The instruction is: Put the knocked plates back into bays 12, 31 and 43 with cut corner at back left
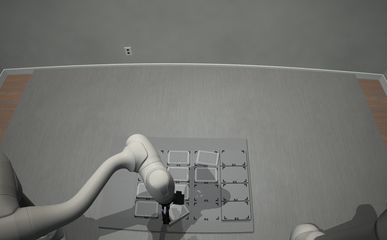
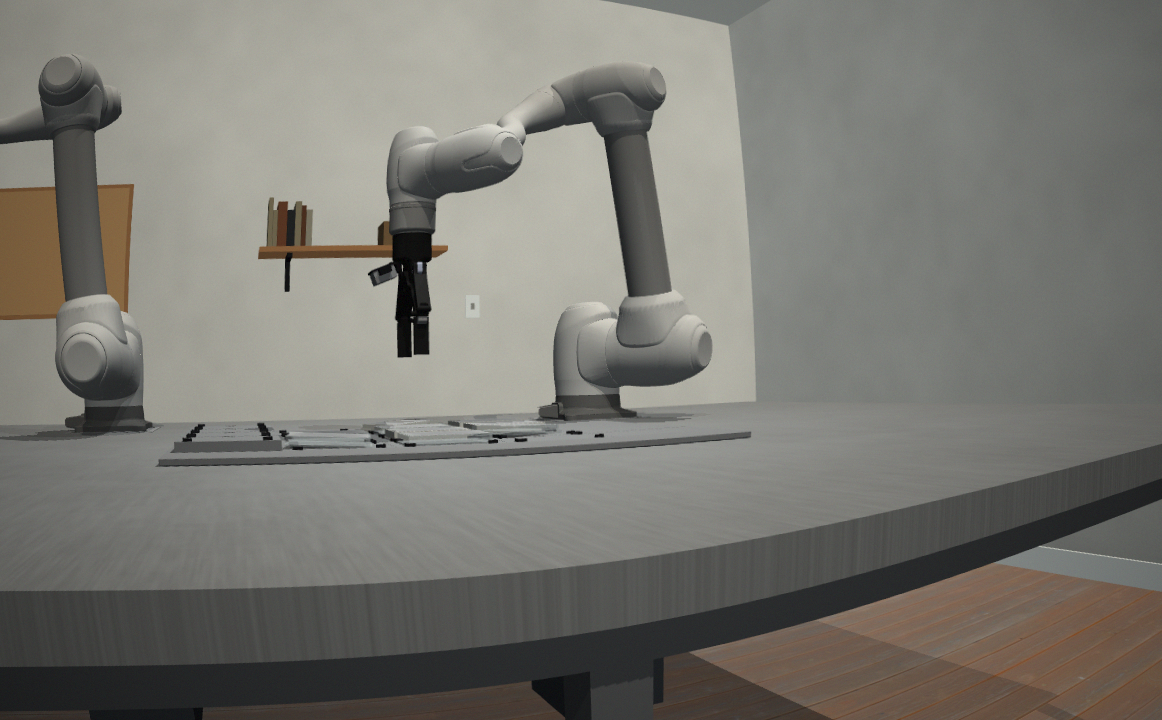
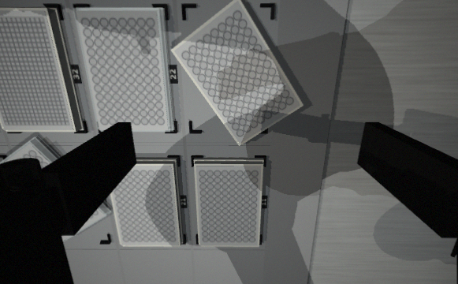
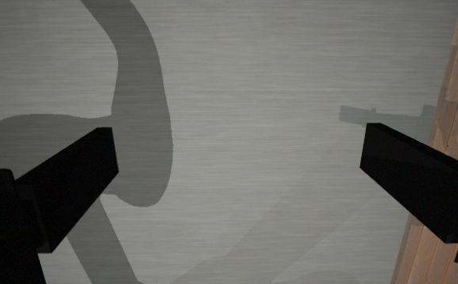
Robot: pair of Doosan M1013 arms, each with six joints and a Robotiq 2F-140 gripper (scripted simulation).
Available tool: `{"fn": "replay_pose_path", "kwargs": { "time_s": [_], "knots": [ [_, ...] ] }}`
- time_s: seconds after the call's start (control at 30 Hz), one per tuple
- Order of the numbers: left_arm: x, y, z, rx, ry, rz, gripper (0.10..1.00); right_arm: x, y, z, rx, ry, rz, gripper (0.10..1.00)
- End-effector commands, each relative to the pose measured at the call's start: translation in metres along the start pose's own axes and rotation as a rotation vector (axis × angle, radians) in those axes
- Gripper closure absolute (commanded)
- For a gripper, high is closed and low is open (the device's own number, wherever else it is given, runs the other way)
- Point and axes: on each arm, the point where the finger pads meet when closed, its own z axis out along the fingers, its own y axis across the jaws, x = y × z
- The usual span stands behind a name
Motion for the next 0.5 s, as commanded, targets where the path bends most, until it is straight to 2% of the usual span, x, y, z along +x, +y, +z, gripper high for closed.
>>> {"fn": "replay_pose_path", "kwargs": {
  "time_s": [0.0, 0.47],
  "knots": [
    [0.010, 0.000, -0.001, 0.001, 0.001, 0.000, 0.098, 0.000, 0.000, -0.001, 0.000, 0.001, 0.000, 0.098],
    [0.058, 0.000, -0.001, 0.001, 0.001, 0.000, 0.098, 0.000, 0.000, -0.001, 0.000, 0.001, 0.000, 0.098]
  ]
}}
